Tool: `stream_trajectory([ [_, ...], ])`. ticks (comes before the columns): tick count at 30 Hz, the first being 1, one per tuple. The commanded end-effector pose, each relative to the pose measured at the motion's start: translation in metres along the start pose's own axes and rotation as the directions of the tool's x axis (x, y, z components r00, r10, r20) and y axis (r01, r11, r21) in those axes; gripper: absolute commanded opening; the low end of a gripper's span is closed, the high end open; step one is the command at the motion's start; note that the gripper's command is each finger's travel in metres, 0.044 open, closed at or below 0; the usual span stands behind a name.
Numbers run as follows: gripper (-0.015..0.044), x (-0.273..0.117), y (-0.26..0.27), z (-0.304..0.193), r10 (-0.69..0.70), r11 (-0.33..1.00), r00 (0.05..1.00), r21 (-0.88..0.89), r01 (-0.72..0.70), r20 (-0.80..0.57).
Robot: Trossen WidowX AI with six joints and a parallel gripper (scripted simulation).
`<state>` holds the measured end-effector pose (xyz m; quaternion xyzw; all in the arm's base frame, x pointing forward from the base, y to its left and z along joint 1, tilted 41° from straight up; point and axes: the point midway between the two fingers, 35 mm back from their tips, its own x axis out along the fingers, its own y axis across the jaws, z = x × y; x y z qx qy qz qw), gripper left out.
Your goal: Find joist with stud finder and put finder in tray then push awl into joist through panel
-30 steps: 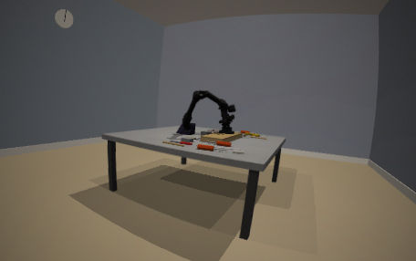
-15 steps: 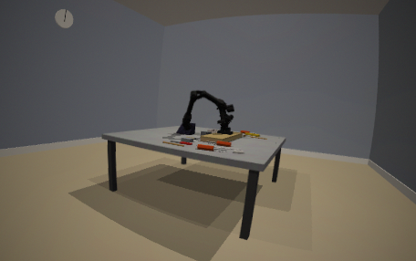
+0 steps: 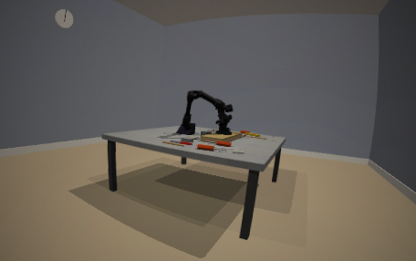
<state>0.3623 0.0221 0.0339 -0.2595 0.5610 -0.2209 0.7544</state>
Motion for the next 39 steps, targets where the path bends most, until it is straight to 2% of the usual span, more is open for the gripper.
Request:
stream_trajectory([
  [1,0.0000,0.000,-0.013,0.000,-0.007,1.000,1.000,0.002,0.007,0.001],
  [39,0.0000,0.000,-0.104,0.000,-0.011,1.000,1.000,0.001,0.011,0.001],
])
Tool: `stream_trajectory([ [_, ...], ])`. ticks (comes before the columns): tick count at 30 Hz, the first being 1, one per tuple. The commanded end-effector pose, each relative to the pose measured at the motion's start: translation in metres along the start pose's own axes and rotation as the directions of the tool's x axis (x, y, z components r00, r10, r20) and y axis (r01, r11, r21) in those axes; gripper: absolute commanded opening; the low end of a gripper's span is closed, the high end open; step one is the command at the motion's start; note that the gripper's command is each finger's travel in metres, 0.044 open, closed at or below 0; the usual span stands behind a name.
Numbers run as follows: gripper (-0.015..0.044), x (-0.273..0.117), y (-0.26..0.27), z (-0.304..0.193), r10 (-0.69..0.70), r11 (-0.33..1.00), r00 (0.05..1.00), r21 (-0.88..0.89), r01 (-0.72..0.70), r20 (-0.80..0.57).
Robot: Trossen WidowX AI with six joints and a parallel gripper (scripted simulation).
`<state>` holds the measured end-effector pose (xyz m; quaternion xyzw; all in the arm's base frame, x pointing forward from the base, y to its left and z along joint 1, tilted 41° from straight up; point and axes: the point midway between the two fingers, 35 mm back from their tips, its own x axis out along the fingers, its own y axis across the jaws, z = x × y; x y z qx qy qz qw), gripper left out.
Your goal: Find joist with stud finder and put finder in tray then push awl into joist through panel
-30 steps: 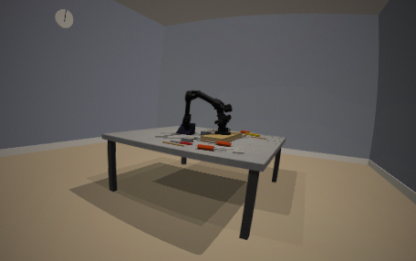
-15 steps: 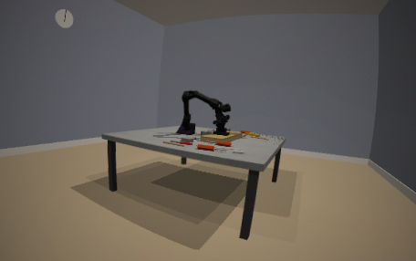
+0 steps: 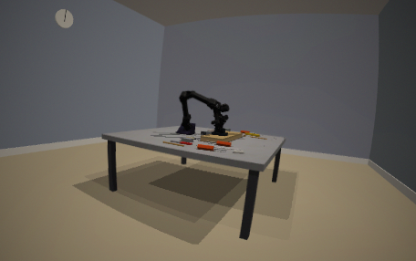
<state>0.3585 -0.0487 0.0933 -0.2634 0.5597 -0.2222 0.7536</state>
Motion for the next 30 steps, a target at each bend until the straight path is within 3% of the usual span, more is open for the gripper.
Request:
stream_trajectory([
  [1,0.0000,0.000,-0.014,0.000,-0.004,1.000,1.000,0.005,0.004,-0.001],
  [30,0.0000,-0.001,-0.083,0.000,-0.008,1.000,1.000,0.005,0.008,-0.001],
])
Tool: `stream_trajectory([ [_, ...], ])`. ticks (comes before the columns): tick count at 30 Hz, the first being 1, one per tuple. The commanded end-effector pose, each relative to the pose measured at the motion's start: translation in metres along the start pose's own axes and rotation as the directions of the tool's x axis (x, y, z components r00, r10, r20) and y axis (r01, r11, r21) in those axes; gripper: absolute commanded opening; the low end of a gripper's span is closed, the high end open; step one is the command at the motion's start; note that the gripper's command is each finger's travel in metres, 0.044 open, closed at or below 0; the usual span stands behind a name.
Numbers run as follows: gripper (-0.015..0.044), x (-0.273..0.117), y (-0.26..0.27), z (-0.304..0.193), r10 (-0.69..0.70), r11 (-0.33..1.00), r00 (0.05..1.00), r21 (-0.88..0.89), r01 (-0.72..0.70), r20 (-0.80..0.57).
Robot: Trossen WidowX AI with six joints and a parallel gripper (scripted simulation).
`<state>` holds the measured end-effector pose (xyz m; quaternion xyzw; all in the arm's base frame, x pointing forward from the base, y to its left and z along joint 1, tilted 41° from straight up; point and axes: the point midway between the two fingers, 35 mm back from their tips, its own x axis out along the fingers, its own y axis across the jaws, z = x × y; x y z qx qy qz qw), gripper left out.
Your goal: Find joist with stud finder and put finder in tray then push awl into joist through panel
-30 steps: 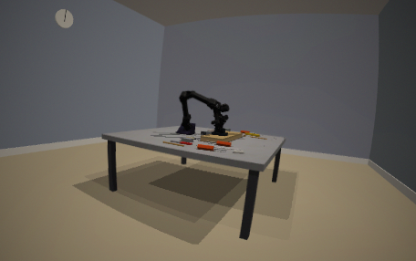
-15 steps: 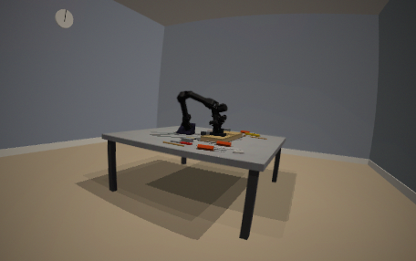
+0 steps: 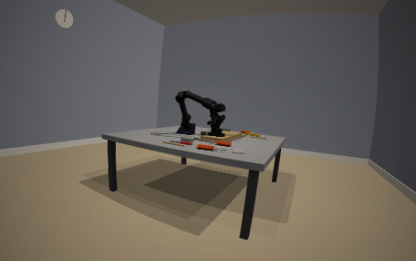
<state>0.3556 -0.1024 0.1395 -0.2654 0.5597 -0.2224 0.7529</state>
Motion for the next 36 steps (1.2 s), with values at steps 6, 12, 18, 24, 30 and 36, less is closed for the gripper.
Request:
stream_trajectory([
  [6,0.0000,0.000,-0.026,-0.001,-0.006,1.000,1.000,0.008,0.006,-0.001],
  [12,0.0000,-0.001,-0.041,-0.001,-0.007,1.000,1.000,0.008,0.007,0.000],
  [18,0.0000,-0.001,-0.054,-0.001,-0.007,1.000,1.000,0.008,0.007,0.000],
  [24,0.0000,-0.001,-0.049,0.000,-0.005,1.000,1.000,0.006,0.005,0.001],
  [30,0.0000,-0.001,-0.049,0.000,-0.004,1.000,1.000,0.006,0.004,0.001],
  [36,0.0000,-0.018,-0.049,0.008,-0.002,1.000,1.000,0.007,0.002,-0.001],
])
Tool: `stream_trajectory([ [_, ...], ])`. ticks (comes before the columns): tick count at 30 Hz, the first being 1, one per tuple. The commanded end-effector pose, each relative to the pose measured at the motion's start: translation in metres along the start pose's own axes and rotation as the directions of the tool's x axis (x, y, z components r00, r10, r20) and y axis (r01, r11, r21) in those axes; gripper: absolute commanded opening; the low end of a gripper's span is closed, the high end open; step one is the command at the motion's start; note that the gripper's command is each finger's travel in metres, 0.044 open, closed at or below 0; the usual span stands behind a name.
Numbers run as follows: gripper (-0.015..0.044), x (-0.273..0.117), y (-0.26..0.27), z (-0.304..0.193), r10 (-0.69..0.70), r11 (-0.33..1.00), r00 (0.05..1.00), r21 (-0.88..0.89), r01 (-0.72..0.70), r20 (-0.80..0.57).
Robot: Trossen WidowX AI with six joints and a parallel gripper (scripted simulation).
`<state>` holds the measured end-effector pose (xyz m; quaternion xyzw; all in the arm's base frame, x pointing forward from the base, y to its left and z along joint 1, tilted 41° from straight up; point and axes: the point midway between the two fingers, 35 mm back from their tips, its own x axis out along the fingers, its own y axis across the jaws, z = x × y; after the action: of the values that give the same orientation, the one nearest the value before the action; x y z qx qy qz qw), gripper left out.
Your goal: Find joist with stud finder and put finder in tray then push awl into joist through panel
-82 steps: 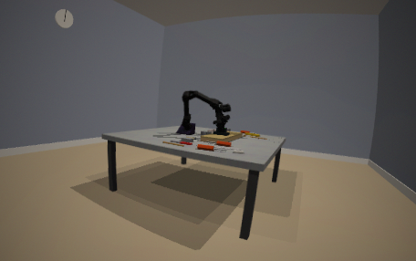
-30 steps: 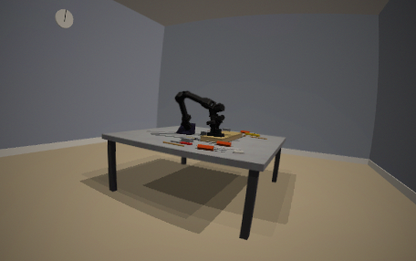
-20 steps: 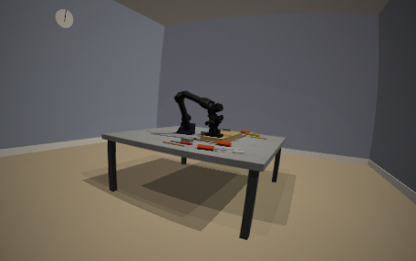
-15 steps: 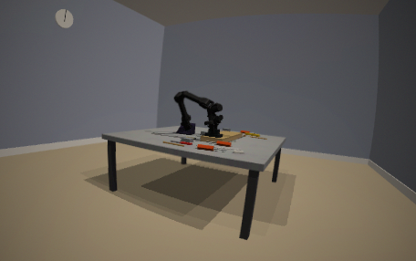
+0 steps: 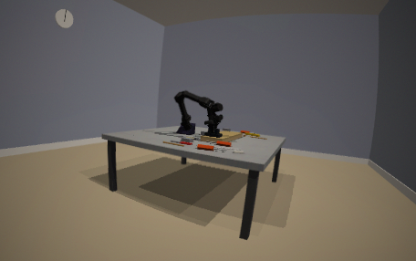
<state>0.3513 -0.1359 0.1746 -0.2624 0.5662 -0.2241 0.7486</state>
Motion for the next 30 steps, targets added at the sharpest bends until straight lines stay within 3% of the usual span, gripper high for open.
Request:
stream_trajectory([
  [1,0.0000,-0.017,-0.001,0.010,-0.003,1.000,1.000,0.006,0.003,0.016],
  [17,0.0000,-0.088,-0.004,0.025,-0.005,1.000,1.000,0.006,0.005,0.015],
  [21,0.0000,-0.091,-0.003,0.026,-0.003,1.000,1.000,0.002,0.003,0.016],
  [30,0.0000,-0.091,0.066,0.047,0.092,0.982,0.995,-0.167,-0.085,0.034],
])
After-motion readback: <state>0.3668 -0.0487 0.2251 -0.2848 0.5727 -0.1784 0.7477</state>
